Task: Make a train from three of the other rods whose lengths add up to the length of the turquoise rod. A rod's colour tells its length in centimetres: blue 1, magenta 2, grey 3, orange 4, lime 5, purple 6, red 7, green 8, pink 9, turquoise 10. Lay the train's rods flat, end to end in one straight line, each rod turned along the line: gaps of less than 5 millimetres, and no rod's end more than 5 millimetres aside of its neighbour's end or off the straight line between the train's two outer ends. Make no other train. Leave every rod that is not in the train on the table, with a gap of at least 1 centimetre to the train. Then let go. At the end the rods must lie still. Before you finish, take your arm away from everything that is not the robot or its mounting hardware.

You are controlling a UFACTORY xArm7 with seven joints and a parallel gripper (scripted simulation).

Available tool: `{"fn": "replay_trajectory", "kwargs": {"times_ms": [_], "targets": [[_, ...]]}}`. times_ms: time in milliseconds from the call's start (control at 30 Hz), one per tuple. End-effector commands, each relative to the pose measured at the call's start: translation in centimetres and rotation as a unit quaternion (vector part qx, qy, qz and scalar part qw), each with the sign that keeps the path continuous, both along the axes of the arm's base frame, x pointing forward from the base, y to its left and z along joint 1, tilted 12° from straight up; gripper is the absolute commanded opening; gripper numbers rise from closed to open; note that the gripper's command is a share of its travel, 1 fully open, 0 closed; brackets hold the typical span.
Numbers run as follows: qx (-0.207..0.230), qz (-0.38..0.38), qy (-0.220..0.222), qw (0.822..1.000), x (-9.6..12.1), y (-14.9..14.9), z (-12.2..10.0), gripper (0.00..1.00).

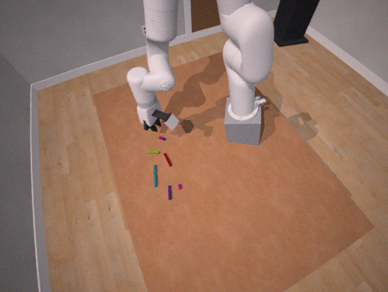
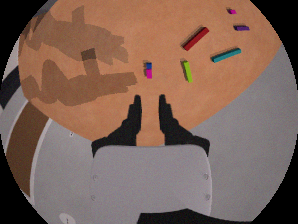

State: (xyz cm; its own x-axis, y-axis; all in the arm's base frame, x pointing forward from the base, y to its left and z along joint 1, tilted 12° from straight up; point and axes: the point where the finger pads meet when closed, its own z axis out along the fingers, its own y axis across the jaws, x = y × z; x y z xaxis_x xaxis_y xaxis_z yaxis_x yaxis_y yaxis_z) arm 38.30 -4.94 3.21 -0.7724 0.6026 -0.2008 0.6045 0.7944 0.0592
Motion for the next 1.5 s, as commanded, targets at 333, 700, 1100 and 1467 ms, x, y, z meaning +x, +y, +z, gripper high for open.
{"fn": "replay_trajectory", "kwargs": {"times_ms": [333, 700, 1100, 1467], "targets": [[-0.004, -0.001, -0.001, 1.0, 0.0, 0.1, 0.4, 1.0], [-0.004, -0.003, -0.001, 1.0, 0.0, 0.1, 0.4, 1.0], [0.016, -0.102, -0.006, 0.995, 0.2, 4.0, -0.7, 1.0], [0.04, -0.228, -0.016, 0.973, -0.3, 8.9, -2.1, 1.0]]}}
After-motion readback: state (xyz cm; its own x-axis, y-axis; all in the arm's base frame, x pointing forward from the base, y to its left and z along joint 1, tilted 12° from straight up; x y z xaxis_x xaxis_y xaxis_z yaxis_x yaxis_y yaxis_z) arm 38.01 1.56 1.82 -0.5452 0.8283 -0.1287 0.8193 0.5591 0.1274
